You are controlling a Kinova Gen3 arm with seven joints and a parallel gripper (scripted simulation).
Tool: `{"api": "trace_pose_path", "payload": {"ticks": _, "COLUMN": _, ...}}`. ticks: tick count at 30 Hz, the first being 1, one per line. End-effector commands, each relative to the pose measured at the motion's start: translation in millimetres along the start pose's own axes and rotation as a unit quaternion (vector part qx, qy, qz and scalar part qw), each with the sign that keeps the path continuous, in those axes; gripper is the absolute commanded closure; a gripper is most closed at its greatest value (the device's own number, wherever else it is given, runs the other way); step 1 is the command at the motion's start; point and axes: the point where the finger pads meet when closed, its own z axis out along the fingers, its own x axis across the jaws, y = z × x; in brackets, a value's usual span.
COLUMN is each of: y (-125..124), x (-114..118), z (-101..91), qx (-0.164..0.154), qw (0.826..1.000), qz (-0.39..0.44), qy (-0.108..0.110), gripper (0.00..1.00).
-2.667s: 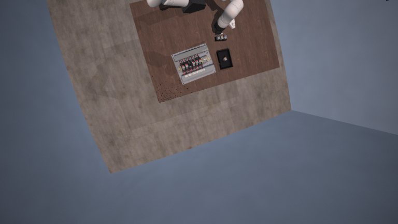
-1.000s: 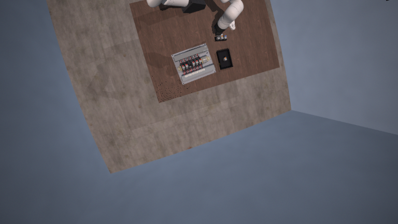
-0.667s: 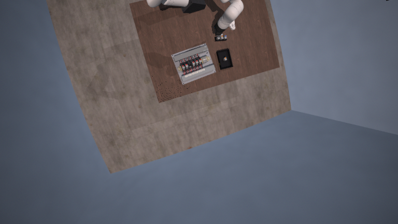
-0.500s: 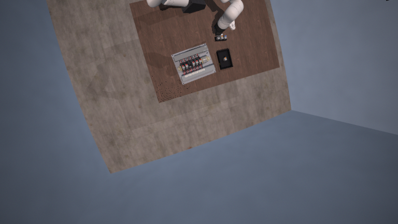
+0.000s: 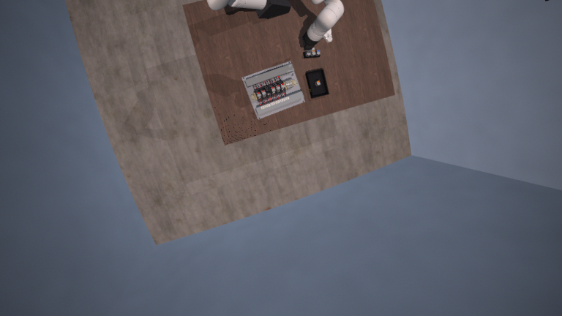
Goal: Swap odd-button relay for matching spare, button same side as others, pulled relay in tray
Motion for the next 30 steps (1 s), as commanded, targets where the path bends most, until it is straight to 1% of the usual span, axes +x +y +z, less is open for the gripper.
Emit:
{"api": "trace_pose_path", "payload": {"ticks": 1, "y": -0.4, "x": 0.2, "z": -0.9, "qx": 0.001, "qw": 1.000, "qz": 0.000, "qy": 0.001, "gripper": 0.00}}
{"api": "trace_pose_path", "payload": {"ticks": 2, "y": -0.4, "x": 0.2, "z": -0.9, "qx": 0.001, "qw": 1.000, "qz": 0.000, "qy": 0.001, "gripper": 0.00}}
{"api": "trace_pose_path", "payload": {"ticks": 17, "y": -53.8, "x": 3.4, "z": 26.3, "qx": 0.001, "qw": 1.000, "qz": 0.000, "qy": 0.001, "gripper": 0.00}}
{"api": "trace_pose_path", "payload": {"ticks": 19, "y": -53.8, "x": 3.4, "z": 26.3, "qx": 0.001, "qw": 1.000, "qz": 0.000, "qy": 0.001, "gripper": 0.00}}
{"api": "trace_pose_path", "payload": {"ticks": 20, "y": -49.7, "x": 5.6, "z": 19.5, "qx": 0.005, "qw": 1.000, "qz": -0.006, "qy": 0.007, "gripper": 0.00}}
{"api": "trace_pose_path", "payload": {"ticks": 30, "y": -51.9, "x": 3.1, "z": 25.8, "qx": 0.002, "qw": 1.000, "qz": -0.002, "qy": 0.002, "gripper": 0.00}}
